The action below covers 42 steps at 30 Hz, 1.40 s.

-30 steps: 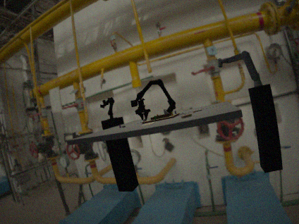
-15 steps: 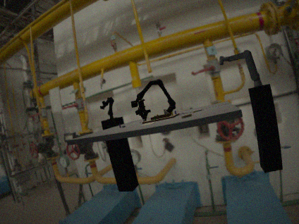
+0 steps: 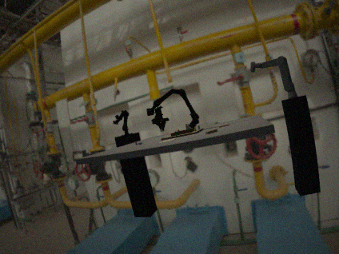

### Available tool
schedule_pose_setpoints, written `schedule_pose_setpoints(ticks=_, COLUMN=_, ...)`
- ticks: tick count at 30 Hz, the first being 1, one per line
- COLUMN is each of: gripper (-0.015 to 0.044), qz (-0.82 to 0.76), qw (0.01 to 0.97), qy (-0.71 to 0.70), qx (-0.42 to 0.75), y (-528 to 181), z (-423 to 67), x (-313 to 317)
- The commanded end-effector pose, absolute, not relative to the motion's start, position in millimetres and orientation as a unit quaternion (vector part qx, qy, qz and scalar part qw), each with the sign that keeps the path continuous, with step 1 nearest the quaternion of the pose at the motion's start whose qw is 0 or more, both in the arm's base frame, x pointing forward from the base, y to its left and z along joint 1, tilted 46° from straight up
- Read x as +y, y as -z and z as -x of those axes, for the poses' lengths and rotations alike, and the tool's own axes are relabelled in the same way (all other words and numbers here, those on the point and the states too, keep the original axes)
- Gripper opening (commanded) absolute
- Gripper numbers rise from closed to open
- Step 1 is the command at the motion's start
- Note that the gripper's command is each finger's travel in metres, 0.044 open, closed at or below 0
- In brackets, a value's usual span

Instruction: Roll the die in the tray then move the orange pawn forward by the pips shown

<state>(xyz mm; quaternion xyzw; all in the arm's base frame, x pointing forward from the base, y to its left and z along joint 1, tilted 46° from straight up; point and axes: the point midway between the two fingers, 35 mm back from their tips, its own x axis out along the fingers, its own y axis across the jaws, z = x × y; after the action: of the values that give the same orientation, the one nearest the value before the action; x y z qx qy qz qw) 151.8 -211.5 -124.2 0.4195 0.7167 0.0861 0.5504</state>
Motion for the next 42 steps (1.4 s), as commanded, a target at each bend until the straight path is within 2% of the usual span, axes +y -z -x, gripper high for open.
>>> schedule_pose_setpoints(ticks=1, gripper=0.0, qz=-0.417, qw=0.55, qy=-0.086, qx=0.718, y=102.9, z=-152.0, x=-229.7)
schedule_pose_setpoints(ticks=13, gripper=0.0, qz=-0.425, qw=0.544, qy=-0.072, qx=0.72, y=69.9, z=-157.8, x=-245.4)
schedule_pose_setpoints(ticks=42, gripper=0.0, qz=-0.578, qw=0.383, qy=0.17, qx=0.7, y=-5.8, z=-255.1, x=-137.1)
